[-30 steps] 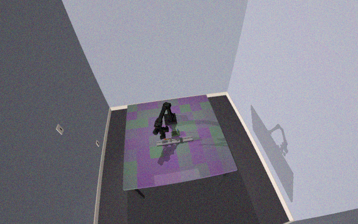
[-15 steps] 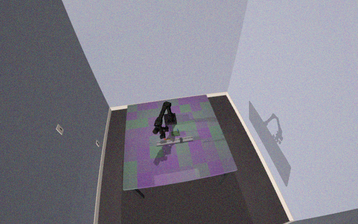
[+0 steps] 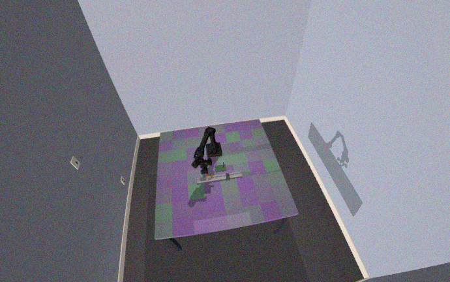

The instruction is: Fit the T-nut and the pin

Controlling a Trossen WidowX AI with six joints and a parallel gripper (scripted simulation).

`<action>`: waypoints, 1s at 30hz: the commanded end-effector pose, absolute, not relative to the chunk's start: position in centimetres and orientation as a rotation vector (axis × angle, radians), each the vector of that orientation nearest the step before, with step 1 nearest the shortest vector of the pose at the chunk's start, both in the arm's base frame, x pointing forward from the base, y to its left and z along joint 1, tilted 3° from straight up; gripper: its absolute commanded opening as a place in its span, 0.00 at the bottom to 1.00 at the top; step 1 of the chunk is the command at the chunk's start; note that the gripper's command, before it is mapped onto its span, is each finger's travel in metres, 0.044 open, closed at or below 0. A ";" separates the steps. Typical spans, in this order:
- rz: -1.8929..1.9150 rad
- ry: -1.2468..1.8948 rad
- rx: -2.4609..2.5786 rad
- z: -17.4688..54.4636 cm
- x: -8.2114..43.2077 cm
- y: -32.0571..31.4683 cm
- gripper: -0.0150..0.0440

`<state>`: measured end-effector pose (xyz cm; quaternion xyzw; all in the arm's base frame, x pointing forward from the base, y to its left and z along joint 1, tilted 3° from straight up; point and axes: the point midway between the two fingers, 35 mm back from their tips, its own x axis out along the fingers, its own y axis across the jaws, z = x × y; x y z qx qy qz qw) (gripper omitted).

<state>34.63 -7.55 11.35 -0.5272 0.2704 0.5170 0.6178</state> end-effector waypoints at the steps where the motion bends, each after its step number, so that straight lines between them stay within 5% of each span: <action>1: 1.187 0.606 -1.216 11.2 34.5 -7.5 0.00; 30: 1.122 0.528 -1.253 10.9 33.9 -7.5 0.00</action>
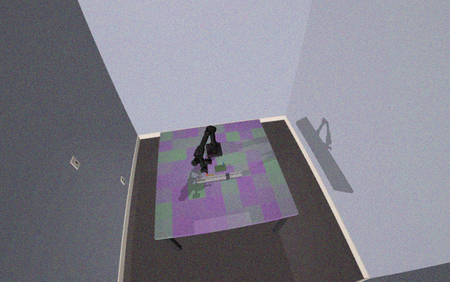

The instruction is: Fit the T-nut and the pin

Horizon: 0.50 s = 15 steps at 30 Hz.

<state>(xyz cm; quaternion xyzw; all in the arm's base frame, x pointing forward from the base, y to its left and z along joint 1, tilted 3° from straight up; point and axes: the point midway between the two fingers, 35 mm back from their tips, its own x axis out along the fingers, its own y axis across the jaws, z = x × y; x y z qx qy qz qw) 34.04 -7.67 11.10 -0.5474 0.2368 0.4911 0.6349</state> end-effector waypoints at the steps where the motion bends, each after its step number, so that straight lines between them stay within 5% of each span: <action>1: 1.120 0.526 -1.255 10.9 33.8 -7.6 0.00; 15: 1.088 0.488 -1.274 10.8 33.5 -7.6 0.00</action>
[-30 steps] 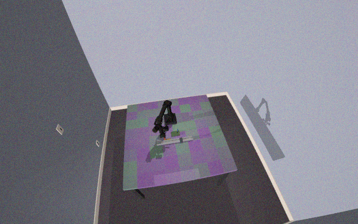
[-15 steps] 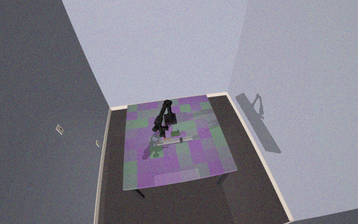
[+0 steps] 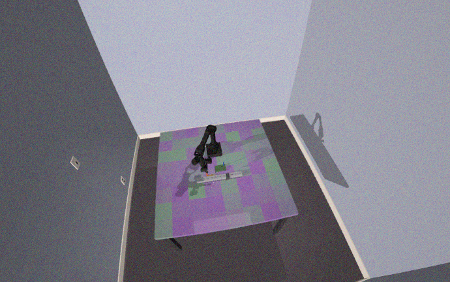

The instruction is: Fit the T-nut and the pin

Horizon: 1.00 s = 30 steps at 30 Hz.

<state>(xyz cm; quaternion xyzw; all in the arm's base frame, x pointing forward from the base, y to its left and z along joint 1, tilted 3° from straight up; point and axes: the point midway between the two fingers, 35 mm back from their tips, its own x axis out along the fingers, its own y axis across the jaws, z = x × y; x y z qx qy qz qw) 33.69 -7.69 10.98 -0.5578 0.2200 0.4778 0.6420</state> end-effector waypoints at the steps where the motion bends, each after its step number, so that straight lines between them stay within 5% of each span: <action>1: 1.086 0.486 -1.275 10.8 33.5 -7.6 0.00; 30: 1.022 0.410 -1.317 10.6 32.7 -7.5 0.00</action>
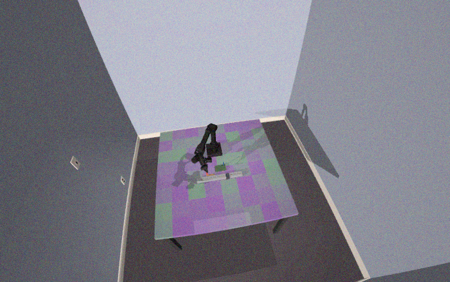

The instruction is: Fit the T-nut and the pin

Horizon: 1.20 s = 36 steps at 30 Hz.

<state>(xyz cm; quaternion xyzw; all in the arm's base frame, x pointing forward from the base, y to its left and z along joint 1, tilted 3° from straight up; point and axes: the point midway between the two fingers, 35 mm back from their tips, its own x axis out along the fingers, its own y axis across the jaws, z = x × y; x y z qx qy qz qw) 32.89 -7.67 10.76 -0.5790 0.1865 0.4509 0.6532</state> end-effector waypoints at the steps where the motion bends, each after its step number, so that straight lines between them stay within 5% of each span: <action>1: 1.020 0.408 -1.318 10.6 32.7 -7.5 0.00; 36: 0.944 0.319 -1.372 10.4 31.6 -7.3 0.00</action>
